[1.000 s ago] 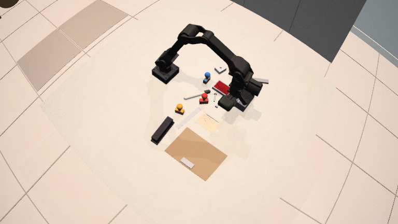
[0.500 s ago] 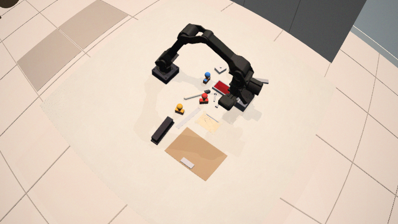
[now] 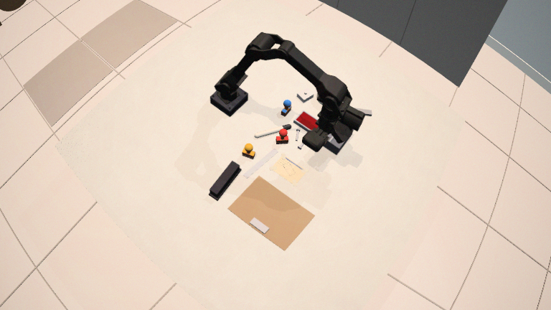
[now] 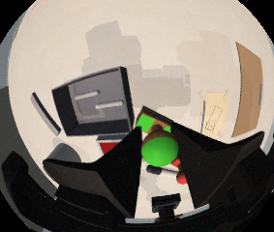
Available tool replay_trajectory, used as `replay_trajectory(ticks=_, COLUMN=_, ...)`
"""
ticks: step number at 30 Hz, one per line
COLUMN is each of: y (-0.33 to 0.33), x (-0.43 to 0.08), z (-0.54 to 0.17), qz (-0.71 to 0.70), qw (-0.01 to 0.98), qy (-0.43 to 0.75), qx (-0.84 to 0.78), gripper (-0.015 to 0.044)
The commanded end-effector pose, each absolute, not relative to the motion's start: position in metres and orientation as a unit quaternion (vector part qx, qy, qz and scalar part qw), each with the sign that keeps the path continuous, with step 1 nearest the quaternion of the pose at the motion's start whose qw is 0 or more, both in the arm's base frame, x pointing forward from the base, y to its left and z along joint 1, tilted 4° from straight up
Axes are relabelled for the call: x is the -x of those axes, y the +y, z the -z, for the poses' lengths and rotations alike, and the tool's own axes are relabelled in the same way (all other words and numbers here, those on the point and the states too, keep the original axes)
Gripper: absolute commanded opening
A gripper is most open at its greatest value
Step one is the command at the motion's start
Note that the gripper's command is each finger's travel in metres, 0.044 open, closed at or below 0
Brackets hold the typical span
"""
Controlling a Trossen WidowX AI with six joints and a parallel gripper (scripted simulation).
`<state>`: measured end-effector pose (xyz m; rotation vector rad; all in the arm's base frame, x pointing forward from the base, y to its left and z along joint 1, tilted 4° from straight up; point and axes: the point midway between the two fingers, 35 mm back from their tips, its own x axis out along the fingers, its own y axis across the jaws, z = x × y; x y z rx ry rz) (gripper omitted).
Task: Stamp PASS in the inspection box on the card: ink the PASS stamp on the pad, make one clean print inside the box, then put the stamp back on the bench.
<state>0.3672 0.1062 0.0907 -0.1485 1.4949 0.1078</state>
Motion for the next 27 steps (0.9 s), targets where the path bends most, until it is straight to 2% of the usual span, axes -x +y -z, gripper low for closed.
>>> replay_trajectory(ticks=1, y=0.107, x=-0.367, z=-0.094, qz=-0.052, qw=0.730, qy=0.679, qx=0.067, gripper=0.0000)
replay_trajectory(ticks=27, y=0.107, x=-0.366, z=-0.107, qz=-0.054, qw=0.728, qy=0.680, qx=0.065, gripper=0.0000)
